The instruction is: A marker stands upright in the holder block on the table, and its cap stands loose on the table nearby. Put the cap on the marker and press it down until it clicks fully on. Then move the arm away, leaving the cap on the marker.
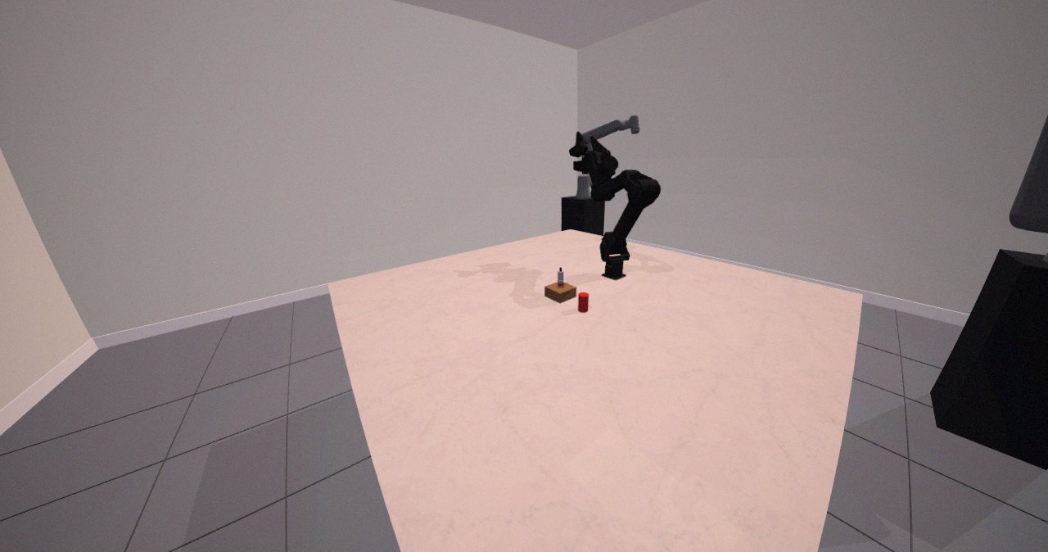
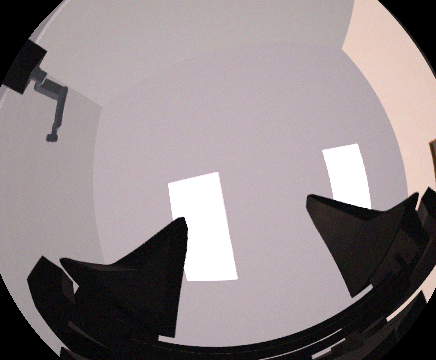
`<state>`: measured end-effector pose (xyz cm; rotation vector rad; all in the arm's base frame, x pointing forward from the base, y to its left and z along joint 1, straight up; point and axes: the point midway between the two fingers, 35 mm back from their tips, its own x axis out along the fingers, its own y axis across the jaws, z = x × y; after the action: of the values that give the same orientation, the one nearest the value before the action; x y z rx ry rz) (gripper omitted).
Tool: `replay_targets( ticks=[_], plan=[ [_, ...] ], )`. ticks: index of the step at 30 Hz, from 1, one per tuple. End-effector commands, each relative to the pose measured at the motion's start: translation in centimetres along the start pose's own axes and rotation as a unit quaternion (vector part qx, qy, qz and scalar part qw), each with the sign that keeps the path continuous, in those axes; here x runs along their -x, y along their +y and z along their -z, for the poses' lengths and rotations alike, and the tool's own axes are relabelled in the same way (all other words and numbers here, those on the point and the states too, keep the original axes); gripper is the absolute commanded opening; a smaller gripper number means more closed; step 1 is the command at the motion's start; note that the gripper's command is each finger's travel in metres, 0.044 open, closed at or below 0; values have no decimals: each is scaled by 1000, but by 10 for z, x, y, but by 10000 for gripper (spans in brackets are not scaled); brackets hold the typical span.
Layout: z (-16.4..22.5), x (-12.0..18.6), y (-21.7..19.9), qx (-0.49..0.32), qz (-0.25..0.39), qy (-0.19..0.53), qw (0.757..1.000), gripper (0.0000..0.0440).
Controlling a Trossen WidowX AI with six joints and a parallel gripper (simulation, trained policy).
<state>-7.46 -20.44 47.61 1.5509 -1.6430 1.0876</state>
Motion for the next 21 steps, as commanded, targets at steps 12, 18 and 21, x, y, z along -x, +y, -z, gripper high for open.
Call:
replay_targets(
  ticks=[12,18,21],
  plan=[
    [-19,-9,-9,-51,-7,-48,998,229],
    [-28,-13,-14,-68,-11,-74,995,245],
    [-32,-14,-16,-76,-13,-86,993,253]
  ],
)
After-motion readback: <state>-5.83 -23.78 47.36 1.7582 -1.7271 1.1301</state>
